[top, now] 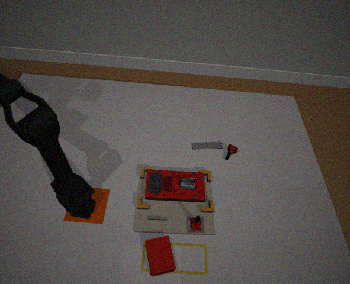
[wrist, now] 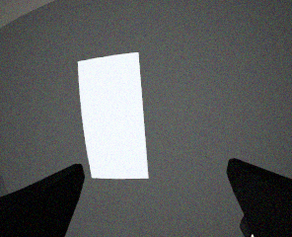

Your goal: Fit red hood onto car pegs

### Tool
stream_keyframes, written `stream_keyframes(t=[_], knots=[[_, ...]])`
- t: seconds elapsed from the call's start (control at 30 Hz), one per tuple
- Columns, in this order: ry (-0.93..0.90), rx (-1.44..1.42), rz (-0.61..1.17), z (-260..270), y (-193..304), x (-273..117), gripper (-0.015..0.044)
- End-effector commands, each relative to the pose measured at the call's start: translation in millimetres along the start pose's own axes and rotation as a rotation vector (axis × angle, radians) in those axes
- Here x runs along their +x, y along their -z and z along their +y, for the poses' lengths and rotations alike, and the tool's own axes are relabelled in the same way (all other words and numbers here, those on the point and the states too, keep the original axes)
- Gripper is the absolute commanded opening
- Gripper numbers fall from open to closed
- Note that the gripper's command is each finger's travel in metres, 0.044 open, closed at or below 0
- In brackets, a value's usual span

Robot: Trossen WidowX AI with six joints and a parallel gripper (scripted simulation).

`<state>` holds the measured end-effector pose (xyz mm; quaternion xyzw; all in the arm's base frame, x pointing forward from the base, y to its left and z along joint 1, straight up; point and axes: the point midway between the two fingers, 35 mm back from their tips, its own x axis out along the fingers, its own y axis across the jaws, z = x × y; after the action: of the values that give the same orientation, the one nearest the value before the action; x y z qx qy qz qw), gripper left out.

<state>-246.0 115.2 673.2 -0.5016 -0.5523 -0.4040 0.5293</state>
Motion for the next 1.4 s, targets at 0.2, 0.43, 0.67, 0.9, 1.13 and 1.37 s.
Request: stream_keyframes(t=[0.2,0.43,0.67,0.9,1.13,1.37], knots=[[0.106,-0.175,-0.081,-1,-40,-1,0.0440],[0.140,-0.421,-0.133,29,-84,5,0.0440],[0.209,-0.636,-0.205,52,-128,1,0.0440],[0.277,-0.908,-0.308,95,-176,-5,0.0440],[0.338,-1.164,-0.394,147,-206,-14,0.0440],[0.447,-1.395,-0.550,207,-252,-35,0.0440]])
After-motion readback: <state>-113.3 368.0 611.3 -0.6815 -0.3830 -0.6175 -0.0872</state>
